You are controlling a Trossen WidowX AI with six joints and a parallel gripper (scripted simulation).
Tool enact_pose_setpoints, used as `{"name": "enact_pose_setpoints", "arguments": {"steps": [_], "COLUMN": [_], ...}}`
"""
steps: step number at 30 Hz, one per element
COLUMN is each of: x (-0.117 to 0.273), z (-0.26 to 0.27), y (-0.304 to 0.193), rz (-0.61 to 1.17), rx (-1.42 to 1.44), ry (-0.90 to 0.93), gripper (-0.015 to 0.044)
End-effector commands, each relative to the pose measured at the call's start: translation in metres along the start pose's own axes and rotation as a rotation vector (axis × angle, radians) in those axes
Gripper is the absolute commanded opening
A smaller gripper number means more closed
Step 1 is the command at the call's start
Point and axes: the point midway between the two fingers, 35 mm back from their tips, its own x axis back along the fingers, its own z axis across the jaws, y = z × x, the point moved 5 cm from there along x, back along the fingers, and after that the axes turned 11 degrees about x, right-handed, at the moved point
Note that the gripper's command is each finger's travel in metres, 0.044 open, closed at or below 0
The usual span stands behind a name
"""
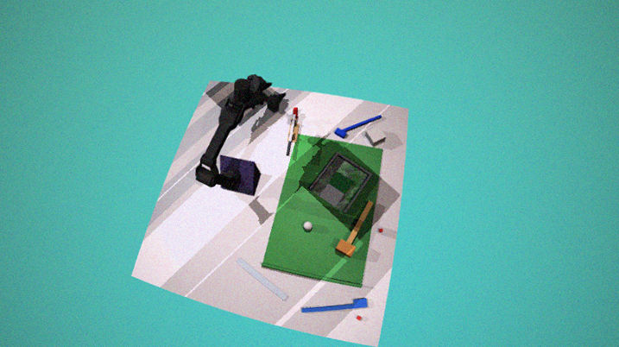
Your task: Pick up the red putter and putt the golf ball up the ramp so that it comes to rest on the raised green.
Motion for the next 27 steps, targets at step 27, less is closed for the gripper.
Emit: {"name": "enact_pose_setpoints", "arguments": {"steps": [27], "x": [-0.154], "z": [0.045], "y": [-0.27], "rz": [0.774], "rx": [0.448], "ry": [0.698], "gripper": [0.044]}}
